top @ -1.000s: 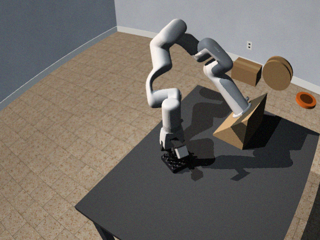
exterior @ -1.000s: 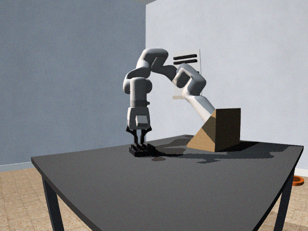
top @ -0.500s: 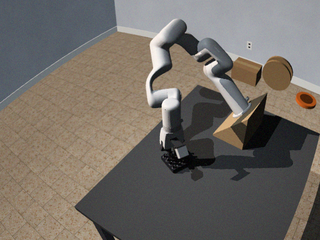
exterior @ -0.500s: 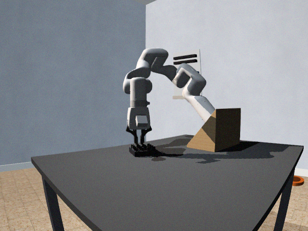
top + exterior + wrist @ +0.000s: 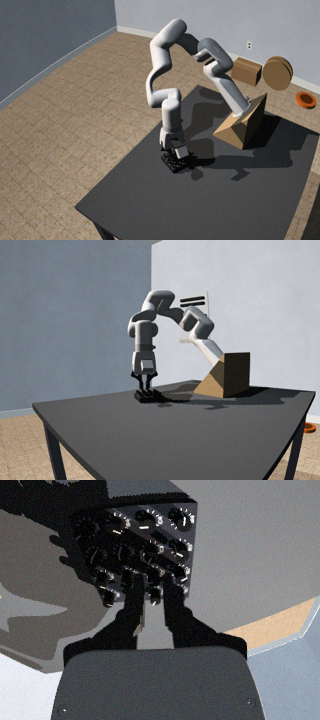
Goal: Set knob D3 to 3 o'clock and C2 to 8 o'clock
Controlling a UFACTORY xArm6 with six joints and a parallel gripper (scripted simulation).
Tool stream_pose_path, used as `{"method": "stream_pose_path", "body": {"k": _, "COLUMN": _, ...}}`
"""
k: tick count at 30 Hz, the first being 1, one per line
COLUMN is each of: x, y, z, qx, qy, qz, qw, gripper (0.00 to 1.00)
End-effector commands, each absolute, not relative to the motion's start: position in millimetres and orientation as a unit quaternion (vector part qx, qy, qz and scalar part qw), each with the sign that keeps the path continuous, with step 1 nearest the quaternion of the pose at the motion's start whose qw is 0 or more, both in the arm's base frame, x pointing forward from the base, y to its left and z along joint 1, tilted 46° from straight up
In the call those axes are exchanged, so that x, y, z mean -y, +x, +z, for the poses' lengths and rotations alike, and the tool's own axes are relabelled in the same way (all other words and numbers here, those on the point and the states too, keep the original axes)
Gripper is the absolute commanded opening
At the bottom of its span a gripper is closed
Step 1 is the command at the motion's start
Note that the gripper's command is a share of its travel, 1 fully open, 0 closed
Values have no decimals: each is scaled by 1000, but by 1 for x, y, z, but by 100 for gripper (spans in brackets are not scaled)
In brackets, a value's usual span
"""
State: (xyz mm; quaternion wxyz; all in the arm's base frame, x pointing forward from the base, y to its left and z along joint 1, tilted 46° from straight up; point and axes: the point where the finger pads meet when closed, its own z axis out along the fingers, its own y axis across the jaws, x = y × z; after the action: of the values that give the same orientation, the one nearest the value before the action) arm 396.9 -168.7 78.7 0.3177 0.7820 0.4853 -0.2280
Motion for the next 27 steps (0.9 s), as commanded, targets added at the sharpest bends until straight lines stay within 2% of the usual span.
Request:
{"method": "stream_pose_path", "body": {"k": 1, "x": 169, "y": 398, "z": 79, "qx": -485, "qy": 782, "qz": -227, "qw": 318, "gripper": 19}}
{"method": "stream_pose_path", "body": {"k": 27, "x": 177, "y": 397, "z": 71, "qx": -485, "qy": 782, "qz": -227, "qw": 318, "gripper": 19}}
